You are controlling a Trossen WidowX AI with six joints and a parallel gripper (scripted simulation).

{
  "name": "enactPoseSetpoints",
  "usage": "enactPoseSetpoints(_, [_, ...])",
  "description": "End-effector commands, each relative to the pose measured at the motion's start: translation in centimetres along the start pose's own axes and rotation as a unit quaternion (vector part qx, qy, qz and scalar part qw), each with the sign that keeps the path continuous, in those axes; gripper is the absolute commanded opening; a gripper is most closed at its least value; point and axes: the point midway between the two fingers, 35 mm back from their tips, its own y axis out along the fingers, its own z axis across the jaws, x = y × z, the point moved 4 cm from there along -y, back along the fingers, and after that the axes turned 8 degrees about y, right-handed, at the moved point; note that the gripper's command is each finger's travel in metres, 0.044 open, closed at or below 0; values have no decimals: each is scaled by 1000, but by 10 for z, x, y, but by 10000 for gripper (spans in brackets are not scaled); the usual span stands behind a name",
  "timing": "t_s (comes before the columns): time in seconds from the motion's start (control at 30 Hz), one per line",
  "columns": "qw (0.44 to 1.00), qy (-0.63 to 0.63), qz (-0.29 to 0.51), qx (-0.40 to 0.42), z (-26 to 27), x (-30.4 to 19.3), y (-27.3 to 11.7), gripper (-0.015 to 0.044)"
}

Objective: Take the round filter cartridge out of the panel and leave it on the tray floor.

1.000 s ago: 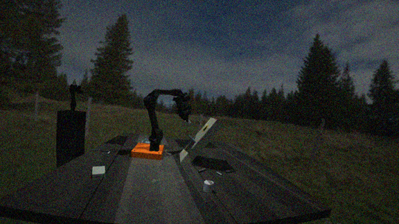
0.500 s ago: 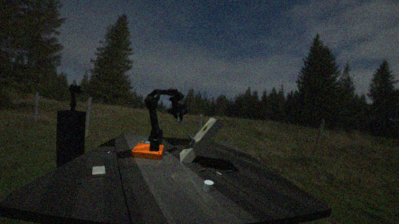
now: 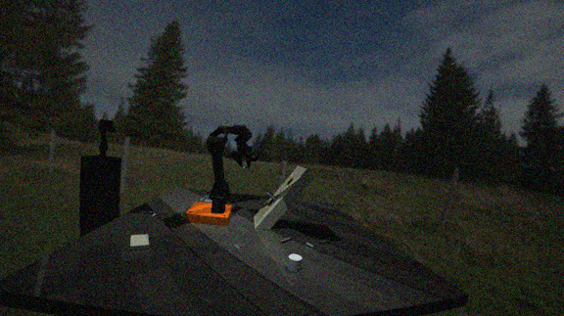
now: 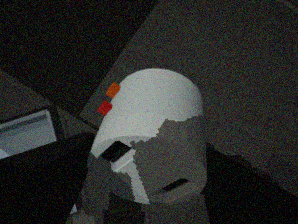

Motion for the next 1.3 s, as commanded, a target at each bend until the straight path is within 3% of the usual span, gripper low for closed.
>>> enactPoseSetpoints(0.0, [1000,-17,-1,11,8,-2,5,0])
enactPoseSetpoints(0.8, [972,-203,12,122,105,-82,73,0])
enactPoseSetpoints(1.27, [945,-282,19,168,133,-135,93,0])
